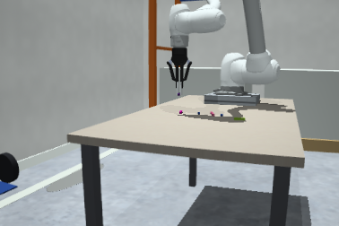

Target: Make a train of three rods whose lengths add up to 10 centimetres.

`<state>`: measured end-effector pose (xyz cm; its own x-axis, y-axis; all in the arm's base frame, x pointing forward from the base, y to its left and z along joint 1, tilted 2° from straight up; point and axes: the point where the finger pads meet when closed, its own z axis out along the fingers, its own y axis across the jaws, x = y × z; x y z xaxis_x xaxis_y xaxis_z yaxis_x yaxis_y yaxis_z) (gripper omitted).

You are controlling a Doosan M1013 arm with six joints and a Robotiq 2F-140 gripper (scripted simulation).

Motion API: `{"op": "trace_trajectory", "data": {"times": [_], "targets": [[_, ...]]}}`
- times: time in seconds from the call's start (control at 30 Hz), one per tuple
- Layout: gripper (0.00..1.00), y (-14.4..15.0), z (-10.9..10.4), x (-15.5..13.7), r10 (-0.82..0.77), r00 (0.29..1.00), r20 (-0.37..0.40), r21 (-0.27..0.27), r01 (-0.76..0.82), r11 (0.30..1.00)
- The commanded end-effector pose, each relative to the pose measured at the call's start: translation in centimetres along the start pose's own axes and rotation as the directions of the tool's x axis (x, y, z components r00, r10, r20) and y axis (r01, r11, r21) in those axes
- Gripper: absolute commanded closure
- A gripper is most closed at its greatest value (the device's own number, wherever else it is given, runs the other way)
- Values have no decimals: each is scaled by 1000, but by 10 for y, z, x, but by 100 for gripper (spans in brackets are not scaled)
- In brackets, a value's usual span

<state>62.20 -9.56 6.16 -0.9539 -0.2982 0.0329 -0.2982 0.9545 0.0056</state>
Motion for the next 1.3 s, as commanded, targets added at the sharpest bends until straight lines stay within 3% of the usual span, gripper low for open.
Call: {"op": "trace_trajectory", "data": {"times": [0.0, 0.53, 1.0, 1.27], "targets": [[97, 0, 0, 0, 0, 1000, 0, 0, 0, 1000], [97, 0, 13, 0, 0, 1000, 0, 0, 0, 1000], [97, 0, 70, -1, 0, 1000, 0, 0, 0, 1000], [97, 0, 84, -2, 0, 1000, 0, 0, 0, 1000]]}}
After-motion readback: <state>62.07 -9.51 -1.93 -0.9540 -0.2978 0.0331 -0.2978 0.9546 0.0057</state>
